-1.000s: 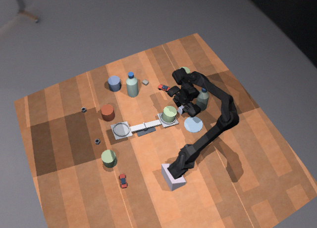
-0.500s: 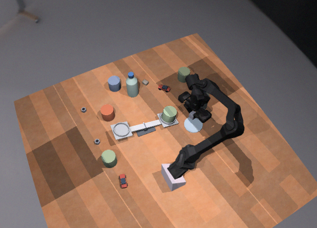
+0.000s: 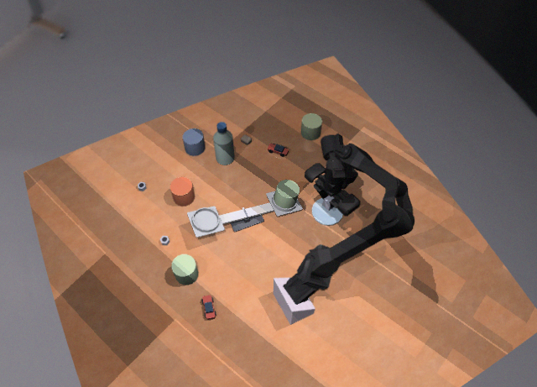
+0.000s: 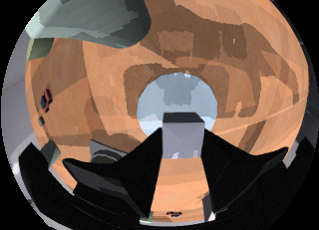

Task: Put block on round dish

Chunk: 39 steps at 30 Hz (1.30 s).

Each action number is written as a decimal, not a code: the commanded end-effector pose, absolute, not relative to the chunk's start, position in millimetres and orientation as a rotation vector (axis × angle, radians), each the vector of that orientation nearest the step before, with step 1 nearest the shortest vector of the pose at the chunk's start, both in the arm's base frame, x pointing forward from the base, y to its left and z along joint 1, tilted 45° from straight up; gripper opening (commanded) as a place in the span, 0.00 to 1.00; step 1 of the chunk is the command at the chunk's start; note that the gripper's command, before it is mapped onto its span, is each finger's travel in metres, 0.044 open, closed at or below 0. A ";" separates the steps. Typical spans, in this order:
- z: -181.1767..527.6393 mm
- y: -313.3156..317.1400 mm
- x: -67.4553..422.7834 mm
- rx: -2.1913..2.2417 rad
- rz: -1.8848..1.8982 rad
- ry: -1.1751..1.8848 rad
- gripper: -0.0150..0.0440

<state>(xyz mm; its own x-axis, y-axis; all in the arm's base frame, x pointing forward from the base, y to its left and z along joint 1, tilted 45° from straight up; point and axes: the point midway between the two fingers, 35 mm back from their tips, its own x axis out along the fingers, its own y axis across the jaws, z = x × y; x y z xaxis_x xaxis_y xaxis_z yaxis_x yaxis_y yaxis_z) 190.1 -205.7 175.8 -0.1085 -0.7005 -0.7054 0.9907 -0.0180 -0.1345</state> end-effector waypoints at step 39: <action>183.2 -196.1 191.9 0.532 -1.546 0.729 1.00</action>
